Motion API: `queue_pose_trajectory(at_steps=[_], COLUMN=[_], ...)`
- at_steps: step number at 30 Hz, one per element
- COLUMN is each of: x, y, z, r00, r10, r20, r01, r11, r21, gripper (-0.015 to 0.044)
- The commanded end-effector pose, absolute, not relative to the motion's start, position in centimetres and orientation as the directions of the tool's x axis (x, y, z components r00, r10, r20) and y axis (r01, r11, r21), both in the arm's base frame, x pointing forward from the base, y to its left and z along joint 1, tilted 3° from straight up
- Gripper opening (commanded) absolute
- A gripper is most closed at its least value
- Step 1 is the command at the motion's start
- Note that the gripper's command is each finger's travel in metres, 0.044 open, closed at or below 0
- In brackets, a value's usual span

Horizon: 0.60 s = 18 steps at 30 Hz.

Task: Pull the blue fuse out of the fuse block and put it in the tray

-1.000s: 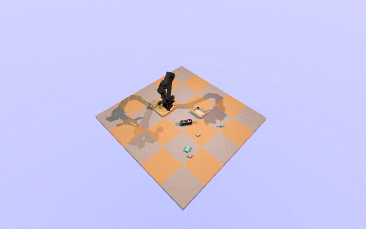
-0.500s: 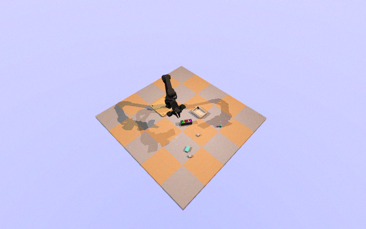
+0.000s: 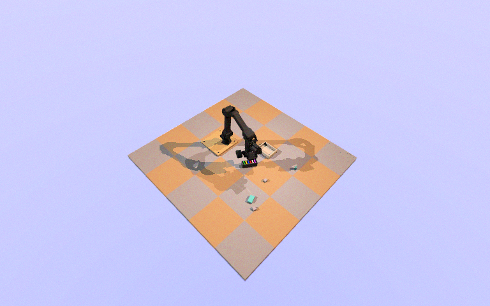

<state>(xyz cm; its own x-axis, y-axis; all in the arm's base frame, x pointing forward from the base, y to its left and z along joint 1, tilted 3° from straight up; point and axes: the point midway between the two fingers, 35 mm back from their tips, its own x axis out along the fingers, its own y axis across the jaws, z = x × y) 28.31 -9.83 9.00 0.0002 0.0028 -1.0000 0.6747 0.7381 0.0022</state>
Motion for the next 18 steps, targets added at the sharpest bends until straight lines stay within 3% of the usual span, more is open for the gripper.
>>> queue_pose_trajectory(at_steps=[1, 18], x=[28.4, 28.3], y=[-9.6, -9.6], z=[8.8, 7.6], r00=[-0.022, -0.023], r10=[-0.012, -0.012], r20=[-1.0, -1.0], r01=[0.699, 0.699], r11=[0.715, 0.715], r21=[-0.024, -0.024], gripper=[0.006, 0.006])
